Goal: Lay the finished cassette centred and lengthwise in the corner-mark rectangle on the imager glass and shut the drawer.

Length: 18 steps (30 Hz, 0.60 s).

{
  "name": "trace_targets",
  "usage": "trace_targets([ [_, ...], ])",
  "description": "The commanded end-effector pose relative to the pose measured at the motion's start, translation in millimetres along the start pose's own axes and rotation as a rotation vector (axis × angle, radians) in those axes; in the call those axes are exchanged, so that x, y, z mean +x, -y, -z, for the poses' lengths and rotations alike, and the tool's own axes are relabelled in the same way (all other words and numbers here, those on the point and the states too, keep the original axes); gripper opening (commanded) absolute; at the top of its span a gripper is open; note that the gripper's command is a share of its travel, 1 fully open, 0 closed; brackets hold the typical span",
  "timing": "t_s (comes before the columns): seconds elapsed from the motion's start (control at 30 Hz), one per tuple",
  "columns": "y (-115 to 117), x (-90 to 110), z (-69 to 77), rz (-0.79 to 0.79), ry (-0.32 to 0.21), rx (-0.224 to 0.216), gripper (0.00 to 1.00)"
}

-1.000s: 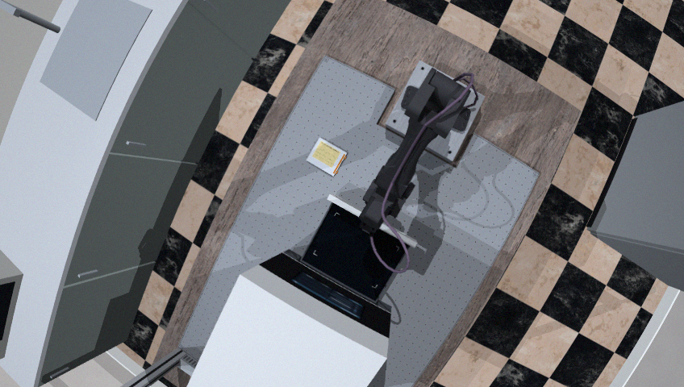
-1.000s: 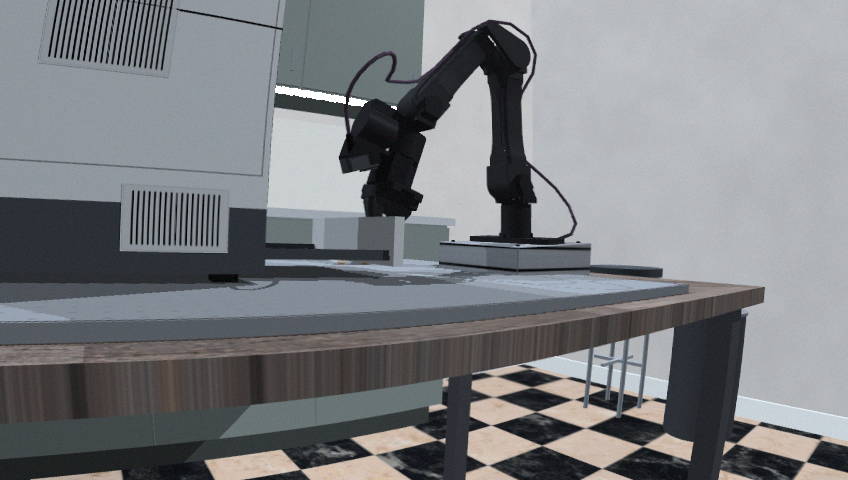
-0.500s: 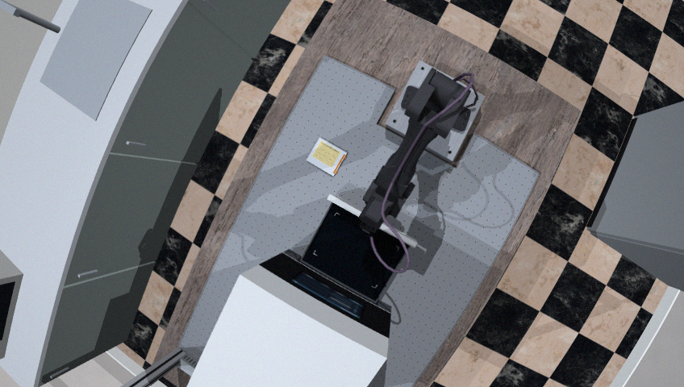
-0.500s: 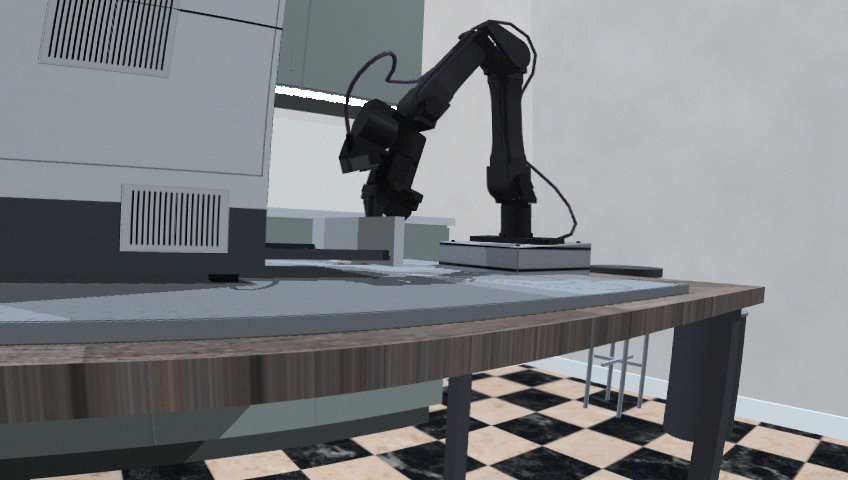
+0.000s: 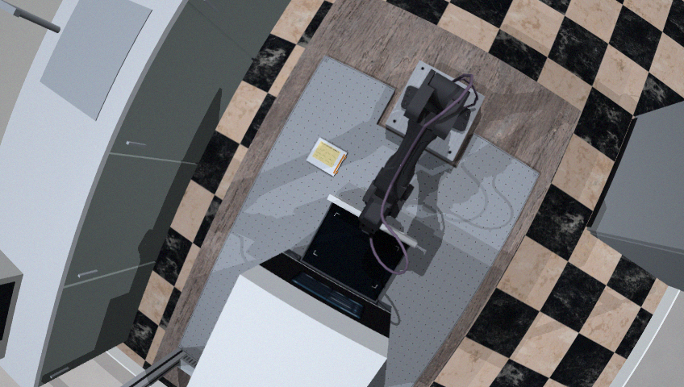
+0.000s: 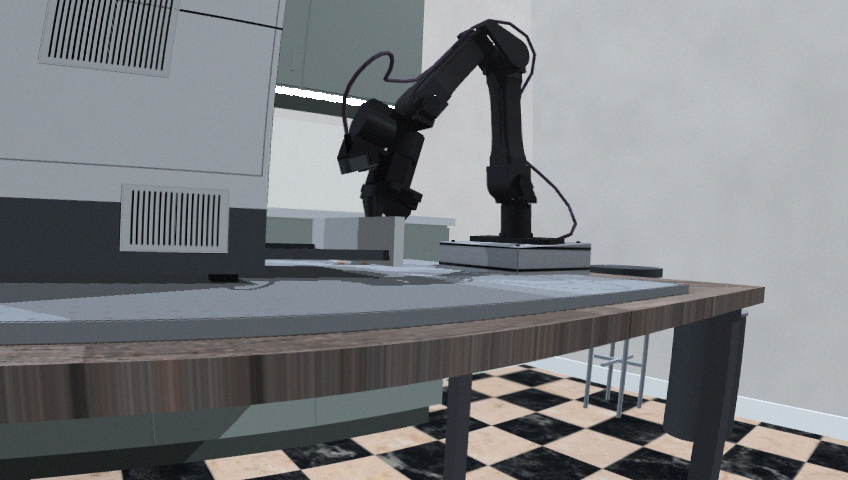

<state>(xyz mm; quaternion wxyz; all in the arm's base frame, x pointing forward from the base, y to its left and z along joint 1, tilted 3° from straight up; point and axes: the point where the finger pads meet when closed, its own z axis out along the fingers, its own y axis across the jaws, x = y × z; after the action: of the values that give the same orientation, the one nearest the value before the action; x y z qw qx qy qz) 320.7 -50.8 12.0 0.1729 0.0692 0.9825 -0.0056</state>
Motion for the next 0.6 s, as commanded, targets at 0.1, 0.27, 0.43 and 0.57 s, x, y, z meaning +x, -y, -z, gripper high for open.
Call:
trace_targets([
  [0.1, 1.0, -8.8, 3.1, 0.002, -0.026, -0.003, 0.00],
  [0.27, 0.1, -10.1, 3.2, 0.001, -0.017, -0.002, 0.00],
  [0.43, 0.1, -10.1, 3.2, 0.001, -0.017, -0.002, 0.35],
  [0.57, 0.1, -10.1, 3.2, 0.001, -0.017, -0.002, 0.35],
])
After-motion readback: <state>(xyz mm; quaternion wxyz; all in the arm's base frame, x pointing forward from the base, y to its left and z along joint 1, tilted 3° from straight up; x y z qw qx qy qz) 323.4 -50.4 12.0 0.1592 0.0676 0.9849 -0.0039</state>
